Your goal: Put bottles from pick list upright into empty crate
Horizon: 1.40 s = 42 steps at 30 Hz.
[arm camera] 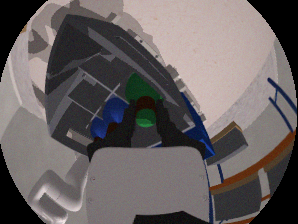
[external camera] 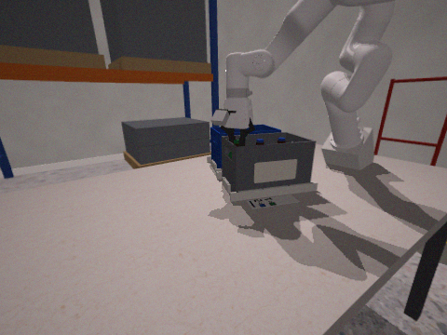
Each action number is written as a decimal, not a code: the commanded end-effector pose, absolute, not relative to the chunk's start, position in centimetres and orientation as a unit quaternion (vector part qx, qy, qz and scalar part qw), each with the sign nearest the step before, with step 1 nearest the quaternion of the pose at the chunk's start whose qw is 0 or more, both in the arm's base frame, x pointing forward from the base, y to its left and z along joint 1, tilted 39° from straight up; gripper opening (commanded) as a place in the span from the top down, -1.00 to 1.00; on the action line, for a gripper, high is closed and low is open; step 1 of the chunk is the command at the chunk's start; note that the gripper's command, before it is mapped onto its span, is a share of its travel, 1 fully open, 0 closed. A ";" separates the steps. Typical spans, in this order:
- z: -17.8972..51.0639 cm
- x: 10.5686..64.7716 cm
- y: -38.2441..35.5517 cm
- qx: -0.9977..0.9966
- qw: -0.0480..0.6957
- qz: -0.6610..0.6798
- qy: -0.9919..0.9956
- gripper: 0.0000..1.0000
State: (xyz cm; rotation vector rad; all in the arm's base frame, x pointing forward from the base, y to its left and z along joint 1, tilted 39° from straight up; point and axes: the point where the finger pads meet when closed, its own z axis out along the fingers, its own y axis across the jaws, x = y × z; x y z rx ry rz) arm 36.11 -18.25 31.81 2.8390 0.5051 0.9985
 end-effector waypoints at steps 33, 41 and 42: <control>31.7 36.4 -18.3 0.929 0.046 0.328 0.165 -0.29; 31.7 36.4 -18.3 0.929 0.047 0.328 0.165 -0.29; 31.7 36.4 -18.3 0.929 0.047 0.328 0.165 -0.29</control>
